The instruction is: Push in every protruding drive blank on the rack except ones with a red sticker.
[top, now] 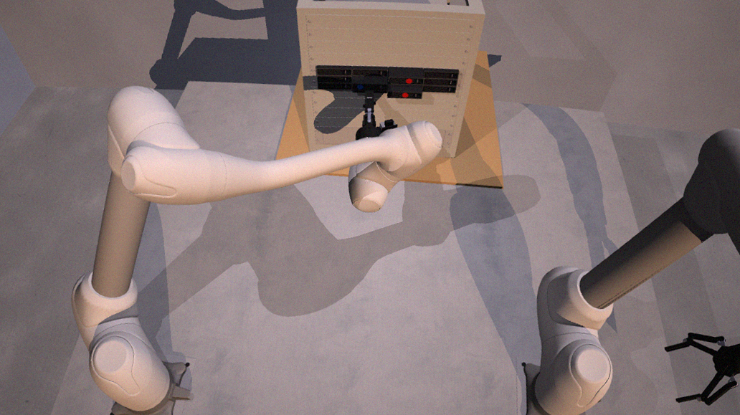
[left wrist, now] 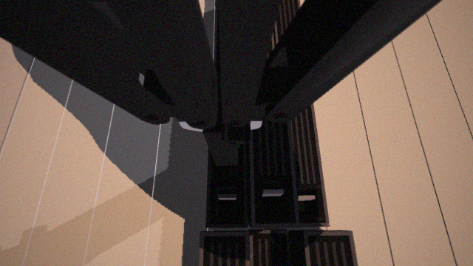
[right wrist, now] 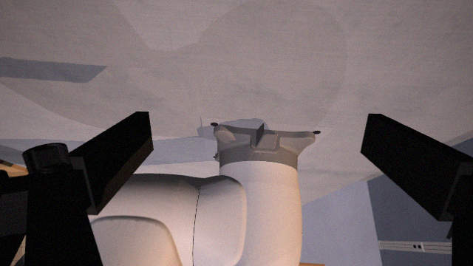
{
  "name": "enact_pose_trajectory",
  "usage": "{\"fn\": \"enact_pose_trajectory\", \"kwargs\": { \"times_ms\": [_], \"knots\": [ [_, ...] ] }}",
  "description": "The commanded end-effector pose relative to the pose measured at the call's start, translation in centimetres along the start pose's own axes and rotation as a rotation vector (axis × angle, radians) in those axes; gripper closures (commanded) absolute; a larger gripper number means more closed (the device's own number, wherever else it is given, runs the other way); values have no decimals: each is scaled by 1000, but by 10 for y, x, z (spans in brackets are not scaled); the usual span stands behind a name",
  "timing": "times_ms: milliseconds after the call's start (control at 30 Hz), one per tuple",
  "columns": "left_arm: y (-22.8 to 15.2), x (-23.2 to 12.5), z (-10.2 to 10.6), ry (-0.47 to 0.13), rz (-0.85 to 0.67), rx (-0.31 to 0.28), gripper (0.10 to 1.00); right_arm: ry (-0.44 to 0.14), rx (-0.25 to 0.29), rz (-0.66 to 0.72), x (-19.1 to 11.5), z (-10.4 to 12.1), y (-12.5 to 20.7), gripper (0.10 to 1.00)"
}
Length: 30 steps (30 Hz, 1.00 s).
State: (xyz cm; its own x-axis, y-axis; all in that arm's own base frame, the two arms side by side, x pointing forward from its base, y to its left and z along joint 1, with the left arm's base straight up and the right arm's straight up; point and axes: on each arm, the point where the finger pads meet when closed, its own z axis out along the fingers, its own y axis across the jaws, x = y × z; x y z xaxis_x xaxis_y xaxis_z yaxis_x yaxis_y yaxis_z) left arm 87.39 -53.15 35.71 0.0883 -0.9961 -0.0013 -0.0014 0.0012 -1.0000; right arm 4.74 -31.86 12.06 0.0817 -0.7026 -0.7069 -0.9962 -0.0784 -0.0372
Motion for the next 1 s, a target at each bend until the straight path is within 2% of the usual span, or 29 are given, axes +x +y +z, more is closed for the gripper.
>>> {"fn": "enact_pose_trajectory", "kwargs": {
  "times_ms": [0,967],
  "knots": [
    [-2,0,0,0,-1,1,999,1,0,0,0,-1,0,98],
    [-2,0,6,0,-1,1,999,1,0,0,0,-1,0,98]
  ]
}}
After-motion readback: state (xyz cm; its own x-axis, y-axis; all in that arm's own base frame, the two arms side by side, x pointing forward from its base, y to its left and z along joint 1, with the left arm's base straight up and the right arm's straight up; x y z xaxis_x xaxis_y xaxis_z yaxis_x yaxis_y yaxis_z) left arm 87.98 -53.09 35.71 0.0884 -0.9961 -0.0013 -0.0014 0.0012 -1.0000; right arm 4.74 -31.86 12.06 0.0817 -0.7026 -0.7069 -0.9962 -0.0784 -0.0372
